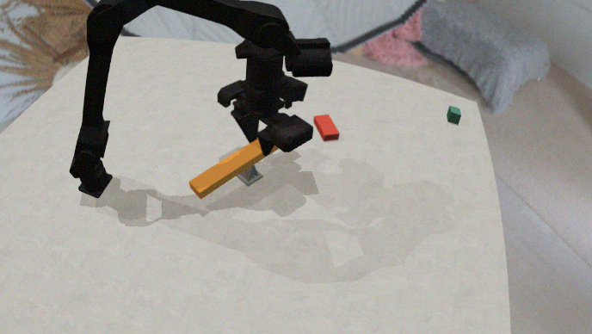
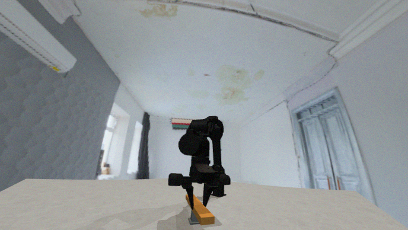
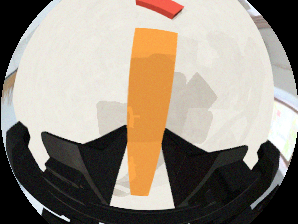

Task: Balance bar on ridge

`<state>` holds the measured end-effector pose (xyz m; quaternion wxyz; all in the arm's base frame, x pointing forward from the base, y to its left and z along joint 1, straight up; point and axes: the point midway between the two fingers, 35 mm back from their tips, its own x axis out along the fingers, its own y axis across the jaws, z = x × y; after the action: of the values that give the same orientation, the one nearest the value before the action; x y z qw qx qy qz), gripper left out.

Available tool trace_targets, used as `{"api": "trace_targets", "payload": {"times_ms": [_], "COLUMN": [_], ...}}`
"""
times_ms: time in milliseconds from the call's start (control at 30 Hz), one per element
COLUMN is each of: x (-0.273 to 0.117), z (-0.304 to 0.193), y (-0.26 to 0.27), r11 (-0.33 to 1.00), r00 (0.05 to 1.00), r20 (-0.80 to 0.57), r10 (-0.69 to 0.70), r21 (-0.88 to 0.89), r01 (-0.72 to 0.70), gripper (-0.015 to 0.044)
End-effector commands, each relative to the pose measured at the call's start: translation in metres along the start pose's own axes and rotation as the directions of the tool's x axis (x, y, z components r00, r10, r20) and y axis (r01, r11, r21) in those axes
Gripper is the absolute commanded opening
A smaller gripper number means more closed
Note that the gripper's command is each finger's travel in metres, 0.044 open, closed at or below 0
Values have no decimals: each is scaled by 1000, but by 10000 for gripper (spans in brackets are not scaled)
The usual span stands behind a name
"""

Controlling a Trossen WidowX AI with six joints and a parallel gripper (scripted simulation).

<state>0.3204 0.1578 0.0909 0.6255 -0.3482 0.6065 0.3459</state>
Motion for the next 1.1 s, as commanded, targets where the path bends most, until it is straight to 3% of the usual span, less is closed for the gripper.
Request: {"api": "trace_targets", "payload": {"times_ms": [0, 1067], "x": [1, 3], "z": [0, 0], "y": [0, 0], "r11": [1000, 1000], "r00": [1000, 1000], "r20": [2, 2], "r10": [1, 1], "r21": [2, 2], "r01": [-1, -1], "gripper": [0, 0]}}
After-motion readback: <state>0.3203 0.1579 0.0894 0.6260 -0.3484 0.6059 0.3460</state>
